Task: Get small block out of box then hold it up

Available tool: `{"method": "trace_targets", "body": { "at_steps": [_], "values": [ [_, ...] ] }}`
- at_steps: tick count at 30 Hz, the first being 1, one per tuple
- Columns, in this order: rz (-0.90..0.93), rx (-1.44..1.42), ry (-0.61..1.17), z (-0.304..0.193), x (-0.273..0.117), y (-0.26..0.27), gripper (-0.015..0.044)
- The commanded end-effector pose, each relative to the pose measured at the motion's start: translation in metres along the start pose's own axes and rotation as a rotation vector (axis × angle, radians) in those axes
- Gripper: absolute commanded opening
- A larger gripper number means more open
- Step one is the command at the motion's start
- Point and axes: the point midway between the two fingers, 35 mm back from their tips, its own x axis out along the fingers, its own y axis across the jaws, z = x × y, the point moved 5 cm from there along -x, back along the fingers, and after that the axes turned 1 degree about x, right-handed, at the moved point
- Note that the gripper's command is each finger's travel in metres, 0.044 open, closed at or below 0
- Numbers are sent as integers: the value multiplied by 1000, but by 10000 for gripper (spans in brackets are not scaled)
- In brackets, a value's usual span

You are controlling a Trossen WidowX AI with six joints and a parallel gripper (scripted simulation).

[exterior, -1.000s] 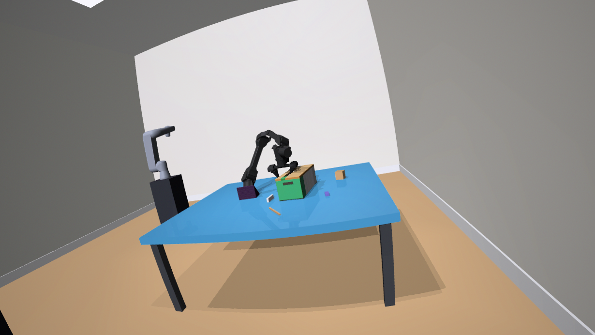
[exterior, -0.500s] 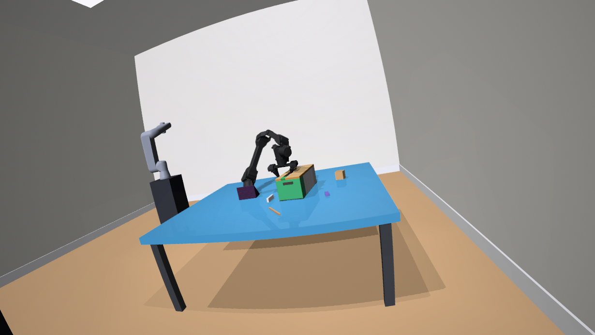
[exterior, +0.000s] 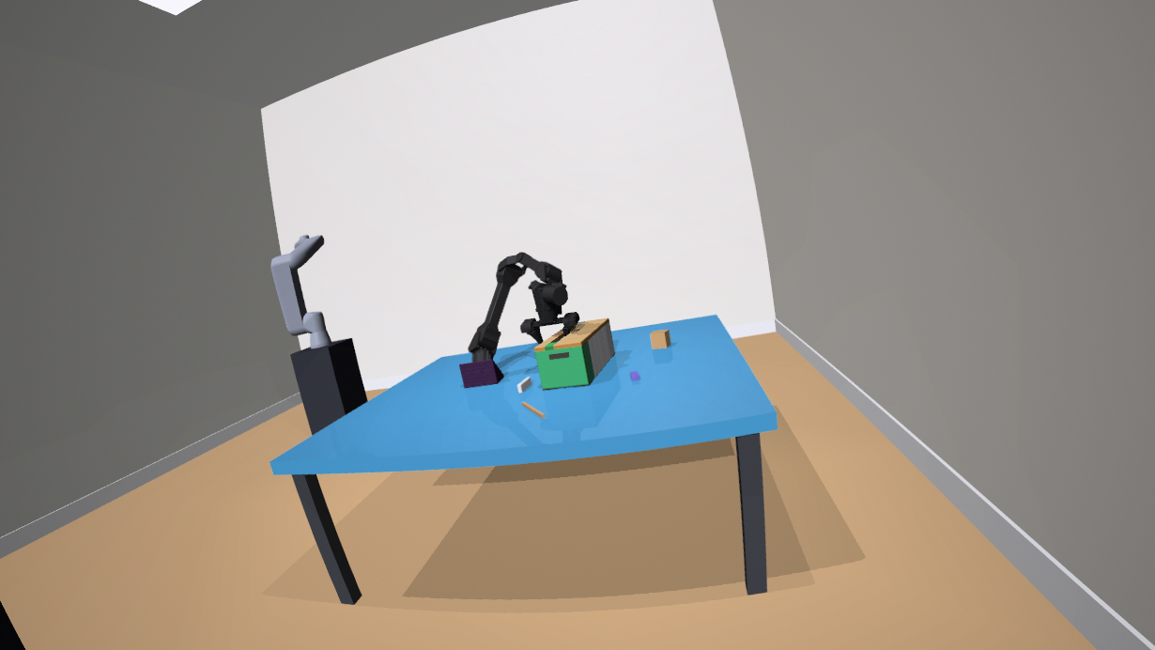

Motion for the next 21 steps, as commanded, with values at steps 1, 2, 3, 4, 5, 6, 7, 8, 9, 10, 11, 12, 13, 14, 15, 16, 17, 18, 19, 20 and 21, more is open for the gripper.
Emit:
{"method": "trace_targets", "body": {
  "at_steps": [1,2,3,4,5,6,7,8,9,10,11,12,13,14,15,16,17,18,19,20,21],
  "values": [
    [-4,-2,-1,7,1,0,400],
    [-4,-2,-1,8,1,0,400],
    [-4,-2,-1,9,1,0,400],
    [-4,-2,-1,10,1,0,400],
    [-4,-2,-1,11,1,0,400],
    [-4,-2,-1,12,2,0,400],
    [-4,-2,-1,13,2,0,400],
    [-4,-2,-1,14,2,0,400],
    [-4,-2,-1,15,2,0,400],
    [-4,-2,-2,16,2,0,400],
    [-4,-2,-2,17,3,0,400],
    [-4,-2,-2,18,3,0,400],
    [-4,-2,-2,19,3,0,400],
    [-4,-2,-2,18,3,0,400],
    [-4,-2,-2,16,3,0,400],
    [-4,-2,-1,14,2,0,400],
    [-4,-2,-1,11,1,0,400],
    [-4,-2,-1,8,1,-1,400],
    [-4,-2,-1,7,1,-1,400],
    [-4,-2,-1,7,1,-1,400],
    [-4,-2,-1,7,1,-1,400]
  ]
}}
